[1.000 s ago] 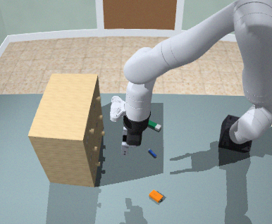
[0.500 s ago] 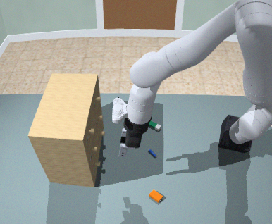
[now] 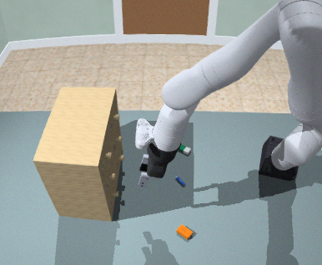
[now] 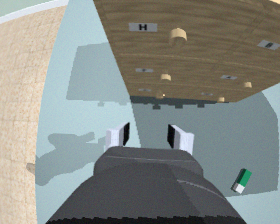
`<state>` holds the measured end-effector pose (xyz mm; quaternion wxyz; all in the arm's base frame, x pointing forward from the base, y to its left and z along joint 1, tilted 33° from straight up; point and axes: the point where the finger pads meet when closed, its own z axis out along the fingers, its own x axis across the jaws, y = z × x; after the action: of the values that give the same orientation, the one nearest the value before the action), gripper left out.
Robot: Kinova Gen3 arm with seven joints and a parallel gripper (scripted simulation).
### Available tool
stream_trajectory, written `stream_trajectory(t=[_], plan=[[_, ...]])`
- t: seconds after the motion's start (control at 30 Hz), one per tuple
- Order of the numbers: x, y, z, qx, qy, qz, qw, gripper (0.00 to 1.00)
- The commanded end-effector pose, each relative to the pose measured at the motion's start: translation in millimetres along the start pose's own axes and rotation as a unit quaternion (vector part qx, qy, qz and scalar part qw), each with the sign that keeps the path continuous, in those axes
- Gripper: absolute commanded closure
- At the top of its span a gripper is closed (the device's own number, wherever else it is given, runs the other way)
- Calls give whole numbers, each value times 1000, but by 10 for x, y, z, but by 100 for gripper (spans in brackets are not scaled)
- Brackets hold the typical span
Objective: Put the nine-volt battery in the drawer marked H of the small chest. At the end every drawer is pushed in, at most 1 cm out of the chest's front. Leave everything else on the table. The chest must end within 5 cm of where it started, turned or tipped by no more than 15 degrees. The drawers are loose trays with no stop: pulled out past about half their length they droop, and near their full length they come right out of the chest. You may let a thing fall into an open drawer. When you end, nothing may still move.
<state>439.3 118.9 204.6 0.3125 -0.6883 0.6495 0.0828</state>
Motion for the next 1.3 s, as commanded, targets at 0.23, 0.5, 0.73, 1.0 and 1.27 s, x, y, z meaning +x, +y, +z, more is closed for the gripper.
stream_trajectory(t=[0.23, 0.5, 0.73, 1.0, 1.27], plan=[[19, -1, 74, 23, 0, 3, 1000, 0], [20, -33, 154, 51, 0, 3, 999, 0], [21, -56, 213, 71, 0, 3, 997, 0], [22, -83, 279, 94, 0, 3, 996, 0], [23, -113, 352, 119, 0, 3, 993, 0]])
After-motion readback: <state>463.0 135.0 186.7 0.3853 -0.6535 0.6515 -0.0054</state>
